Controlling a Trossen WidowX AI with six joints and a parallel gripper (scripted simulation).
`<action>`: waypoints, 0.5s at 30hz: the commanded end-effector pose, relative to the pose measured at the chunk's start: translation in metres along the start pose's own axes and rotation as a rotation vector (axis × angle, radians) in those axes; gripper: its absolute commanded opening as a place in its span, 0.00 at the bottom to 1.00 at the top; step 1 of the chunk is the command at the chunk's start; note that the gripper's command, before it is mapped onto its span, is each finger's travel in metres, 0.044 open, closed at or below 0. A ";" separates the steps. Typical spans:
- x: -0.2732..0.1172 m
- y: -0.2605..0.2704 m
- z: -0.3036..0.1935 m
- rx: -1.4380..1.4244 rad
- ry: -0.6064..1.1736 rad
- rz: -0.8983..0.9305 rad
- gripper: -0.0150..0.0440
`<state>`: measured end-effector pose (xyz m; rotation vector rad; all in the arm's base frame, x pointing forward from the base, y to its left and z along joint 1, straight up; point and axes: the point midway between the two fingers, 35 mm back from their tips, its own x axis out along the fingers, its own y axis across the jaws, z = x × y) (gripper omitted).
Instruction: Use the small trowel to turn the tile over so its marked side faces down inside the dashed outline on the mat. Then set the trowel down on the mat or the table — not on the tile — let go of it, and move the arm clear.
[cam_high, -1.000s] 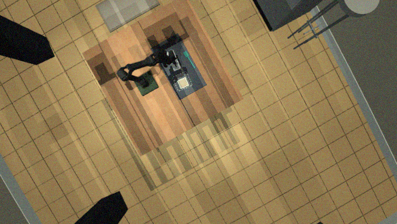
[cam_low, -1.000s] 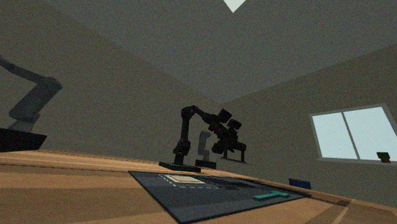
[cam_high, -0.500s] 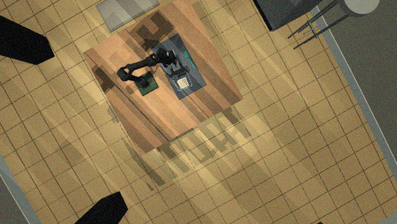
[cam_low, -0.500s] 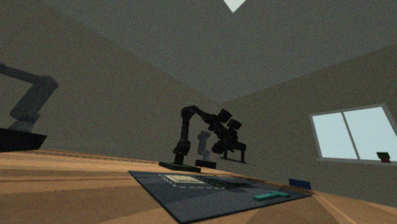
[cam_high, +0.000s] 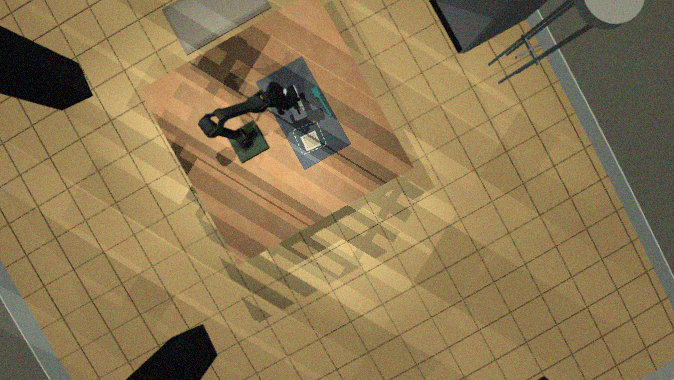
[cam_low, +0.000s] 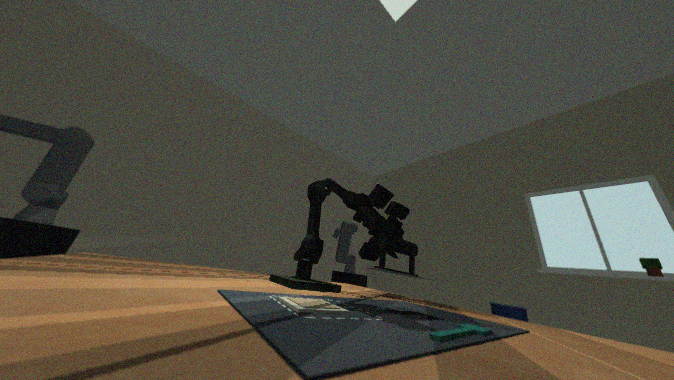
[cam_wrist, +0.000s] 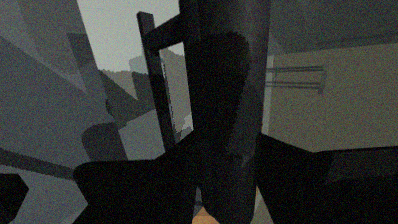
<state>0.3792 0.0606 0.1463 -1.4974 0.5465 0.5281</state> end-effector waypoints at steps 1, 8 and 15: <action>0.002 -0.009 -0.008 0.005 0.000 -0.010 0.25; 0.015 -0.016 -0.035 0.009 0.007 0.013 0.25; 0.027 -0.021 -0.064 0.014 0.014 0.031 0.25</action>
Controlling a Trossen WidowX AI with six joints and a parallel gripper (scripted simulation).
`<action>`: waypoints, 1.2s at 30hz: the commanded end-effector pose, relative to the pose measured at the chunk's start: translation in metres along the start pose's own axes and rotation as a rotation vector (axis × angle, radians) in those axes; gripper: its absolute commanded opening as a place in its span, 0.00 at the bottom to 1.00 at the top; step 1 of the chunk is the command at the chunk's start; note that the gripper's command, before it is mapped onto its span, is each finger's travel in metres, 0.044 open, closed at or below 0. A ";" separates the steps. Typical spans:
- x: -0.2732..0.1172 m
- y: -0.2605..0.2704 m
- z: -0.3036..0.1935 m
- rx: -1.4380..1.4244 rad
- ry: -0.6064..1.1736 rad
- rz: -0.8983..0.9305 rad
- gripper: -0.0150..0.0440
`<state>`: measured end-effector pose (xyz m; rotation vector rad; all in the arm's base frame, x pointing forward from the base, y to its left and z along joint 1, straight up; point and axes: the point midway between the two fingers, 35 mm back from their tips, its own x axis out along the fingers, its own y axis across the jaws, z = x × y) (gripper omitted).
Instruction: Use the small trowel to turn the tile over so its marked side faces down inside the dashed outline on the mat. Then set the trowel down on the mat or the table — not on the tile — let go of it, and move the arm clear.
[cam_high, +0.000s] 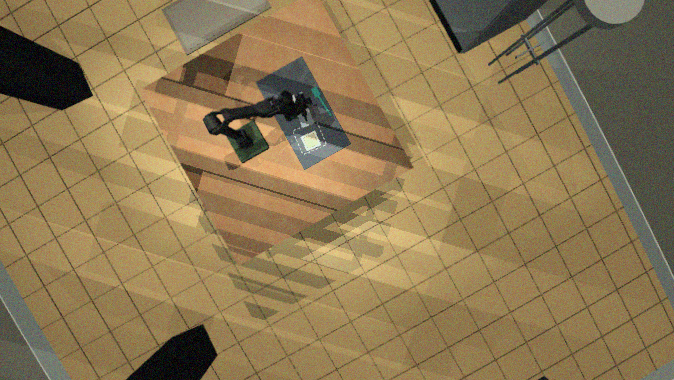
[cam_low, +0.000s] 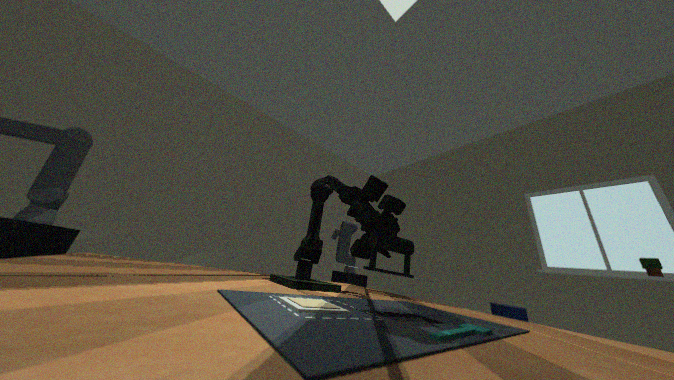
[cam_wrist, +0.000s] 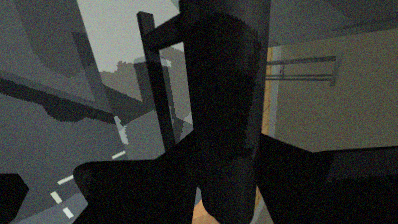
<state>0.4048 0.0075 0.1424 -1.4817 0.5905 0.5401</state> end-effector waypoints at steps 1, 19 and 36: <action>0.005 -0.008 -0.015 0.003 -0.002 -0.003 0.25; 0.020 -0.013 -0.100 0.020 0.030 0.024 0.25; 0.027 -0.007 -0.185 -0.006 0.015 0.028 0.25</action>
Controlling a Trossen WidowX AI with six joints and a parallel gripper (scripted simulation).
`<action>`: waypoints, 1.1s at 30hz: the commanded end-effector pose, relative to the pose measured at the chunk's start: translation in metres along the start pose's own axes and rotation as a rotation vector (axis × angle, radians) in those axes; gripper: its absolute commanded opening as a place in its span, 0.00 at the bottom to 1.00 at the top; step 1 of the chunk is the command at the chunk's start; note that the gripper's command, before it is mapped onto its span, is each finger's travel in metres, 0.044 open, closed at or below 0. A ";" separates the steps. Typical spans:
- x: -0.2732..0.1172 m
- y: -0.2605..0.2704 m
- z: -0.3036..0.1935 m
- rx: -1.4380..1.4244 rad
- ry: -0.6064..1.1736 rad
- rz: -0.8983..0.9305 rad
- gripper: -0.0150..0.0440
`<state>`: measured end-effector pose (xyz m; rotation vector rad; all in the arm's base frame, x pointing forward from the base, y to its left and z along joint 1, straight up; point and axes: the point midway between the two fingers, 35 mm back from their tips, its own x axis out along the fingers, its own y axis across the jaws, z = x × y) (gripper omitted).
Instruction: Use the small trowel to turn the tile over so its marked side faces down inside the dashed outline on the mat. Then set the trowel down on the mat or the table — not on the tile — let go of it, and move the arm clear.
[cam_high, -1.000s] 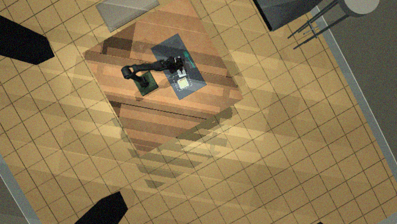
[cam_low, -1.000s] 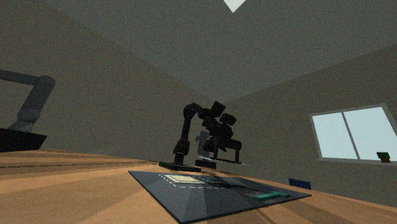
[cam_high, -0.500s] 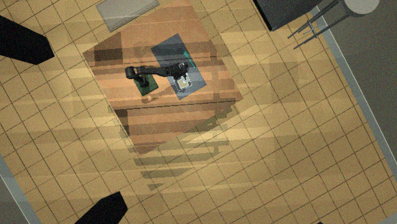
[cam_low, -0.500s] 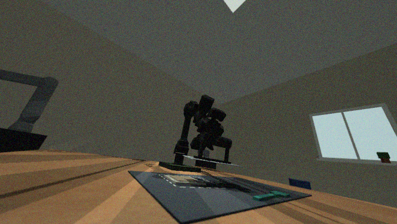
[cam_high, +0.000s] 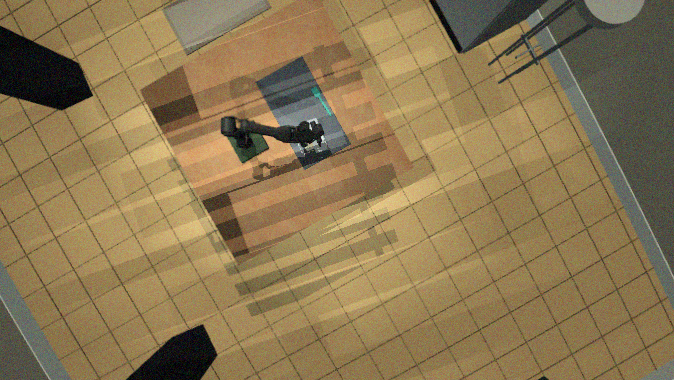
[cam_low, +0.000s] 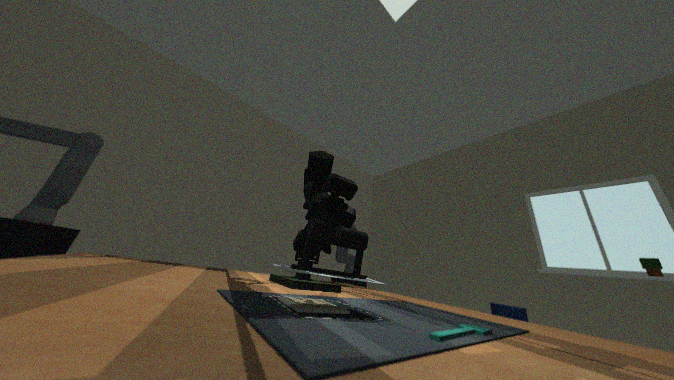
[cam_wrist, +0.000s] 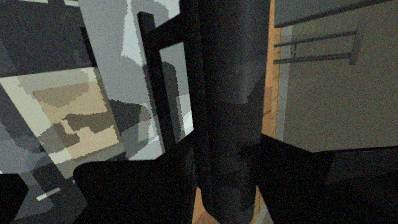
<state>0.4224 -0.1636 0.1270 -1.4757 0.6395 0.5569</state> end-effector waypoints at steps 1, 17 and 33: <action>0.000 -0.002 -0.020 -0.011 -0.007 -0.015 0.25; -0.005 0.018 -0.104 -0.029 -0.017 -0.048 0.25; -0.020 0.043 -0.169 -0.044 -0.012 -0.097 0.25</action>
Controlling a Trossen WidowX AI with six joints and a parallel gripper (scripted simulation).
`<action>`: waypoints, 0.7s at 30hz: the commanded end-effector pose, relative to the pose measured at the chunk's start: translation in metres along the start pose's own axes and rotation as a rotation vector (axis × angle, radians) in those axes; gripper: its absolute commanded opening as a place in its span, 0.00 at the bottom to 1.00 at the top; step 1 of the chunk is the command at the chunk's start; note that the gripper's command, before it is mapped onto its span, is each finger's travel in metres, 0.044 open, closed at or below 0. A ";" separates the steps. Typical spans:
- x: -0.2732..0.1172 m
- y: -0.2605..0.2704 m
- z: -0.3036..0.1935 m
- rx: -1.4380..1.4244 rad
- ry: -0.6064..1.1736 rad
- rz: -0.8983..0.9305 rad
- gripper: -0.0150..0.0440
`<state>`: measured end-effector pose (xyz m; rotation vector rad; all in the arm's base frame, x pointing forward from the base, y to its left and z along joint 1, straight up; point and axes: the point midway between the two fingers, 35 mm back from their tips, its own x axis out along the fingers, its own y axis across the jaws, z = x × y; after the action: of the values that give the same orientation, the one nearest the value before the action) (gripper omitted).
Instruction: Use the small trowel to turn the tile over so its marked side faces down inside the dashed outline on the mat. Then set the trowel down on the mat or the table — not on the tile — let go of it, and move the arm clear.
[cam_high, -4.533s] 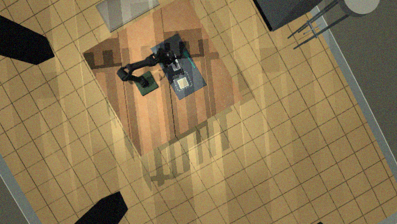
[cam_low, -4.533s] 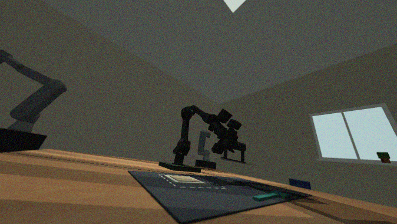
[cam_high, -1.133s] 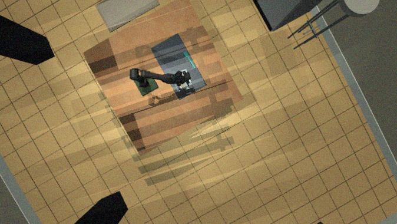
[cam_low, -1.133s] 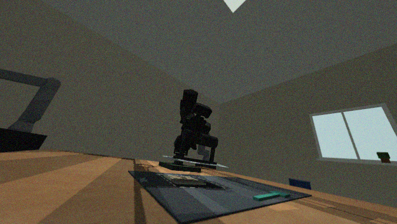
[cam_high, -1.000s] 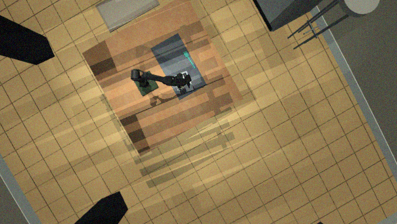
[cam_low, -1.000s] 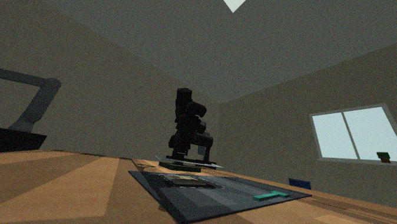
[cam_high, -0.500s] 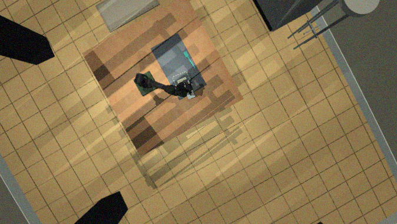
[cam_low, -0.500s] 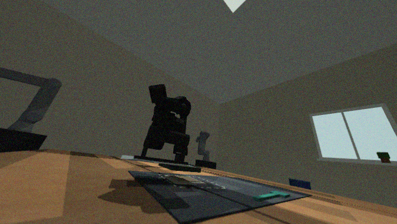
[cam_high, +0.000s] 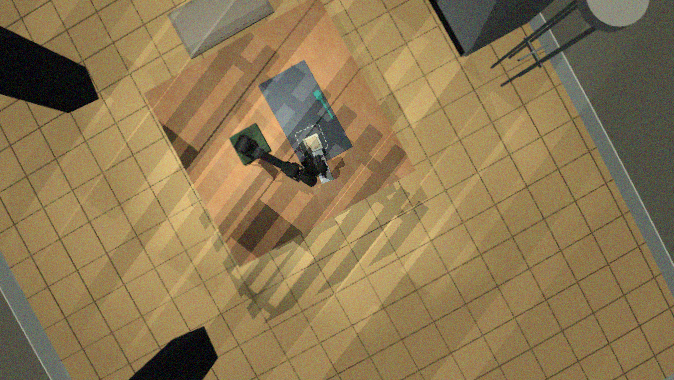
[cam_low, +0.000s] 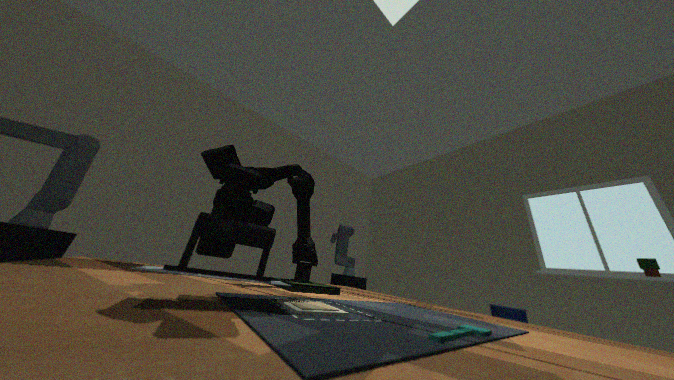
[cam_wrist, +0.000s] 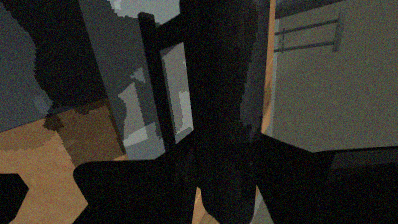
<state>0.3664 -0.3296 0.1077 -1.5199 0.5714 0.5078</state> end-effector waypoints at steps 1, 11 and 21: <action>0.000 -0.005 -0.001 -0.015 -0.011 -0.018 0.25; 0.007 0.003 -0.002 -0.015 -0.011 -0.018 0.25; 0.017 0.015 -0.002 -0.015 -0.011 -0.018 0.25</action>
<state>0.3688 -0.3321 0.0880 -1.5280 0.5577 0.5086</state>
